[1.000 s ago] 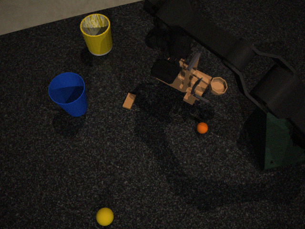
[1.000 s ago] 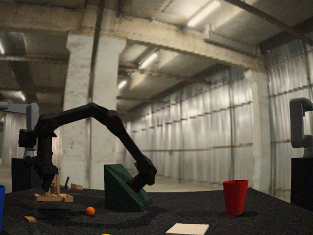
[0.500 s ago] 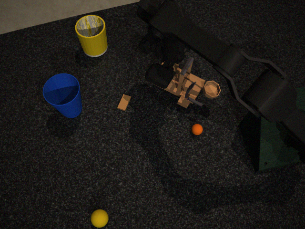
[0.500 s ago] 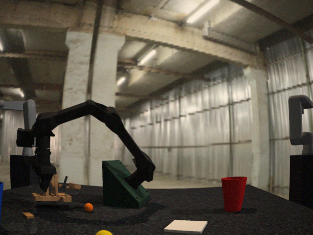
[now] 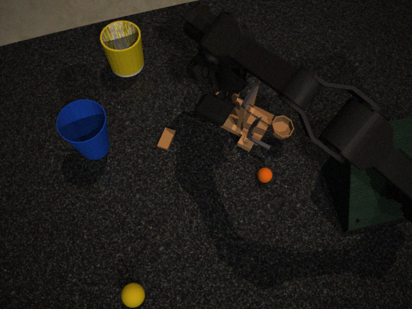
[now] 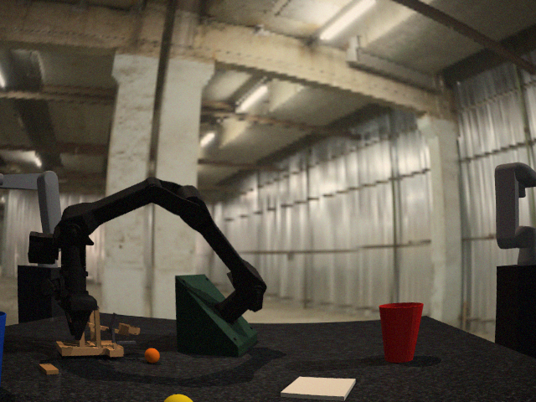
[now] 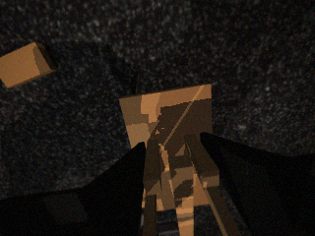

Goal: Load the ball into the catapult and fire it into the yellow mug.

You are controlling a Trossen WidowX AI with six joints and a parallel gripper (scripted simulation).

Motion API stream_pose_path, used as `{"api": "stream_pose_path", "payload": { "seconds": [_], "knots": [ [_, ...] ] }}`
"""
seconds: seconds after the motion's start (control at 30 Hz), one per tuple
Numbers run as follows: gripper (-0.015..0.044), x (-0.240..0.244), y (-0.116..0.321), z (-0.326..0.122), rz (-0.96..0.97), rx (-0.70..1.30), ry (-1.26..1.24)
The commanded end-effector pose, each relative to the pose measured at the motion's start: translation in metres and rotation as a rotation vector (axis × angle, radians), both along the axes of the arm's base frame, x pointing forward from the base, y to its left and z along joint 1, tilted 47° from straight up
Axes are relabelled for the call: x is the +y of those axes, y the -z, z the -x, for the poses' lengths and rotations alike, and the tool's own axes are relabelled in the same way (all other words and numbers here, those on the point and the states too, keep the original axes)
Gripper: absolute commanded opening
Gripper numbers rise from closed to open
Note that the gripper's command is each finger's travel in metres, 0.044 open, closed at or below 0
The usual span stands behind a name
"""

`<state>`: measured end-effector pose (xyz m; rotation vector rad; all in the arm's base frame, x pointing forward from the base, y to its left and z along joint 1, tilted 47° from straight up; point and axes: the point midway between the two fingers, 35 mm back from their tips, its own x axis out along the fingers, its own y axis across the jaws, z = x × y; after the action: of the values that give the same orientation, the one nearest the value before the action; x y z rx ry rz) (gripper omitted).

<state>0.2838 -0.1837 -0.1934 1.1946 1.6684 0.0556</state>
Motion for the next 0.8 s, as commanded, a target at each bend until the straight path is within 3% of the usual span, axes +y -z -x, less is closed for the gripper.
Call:
{"api": "stream_pose_path", "payload": {
  "seconds": [0.0, 0.27, 0.77],
  "knots": [
    [0.0000, 0.005, 0.004, 0.001, -0.006, 0.004, 0.010],
    [0.0000, 0.004, 0.003, 0.000, -0.001, 0.000, 0.000],
    [0.0394, -0.004, -0.002, -0.001, 0.000, 0.001, 0.001]
  ]
}}
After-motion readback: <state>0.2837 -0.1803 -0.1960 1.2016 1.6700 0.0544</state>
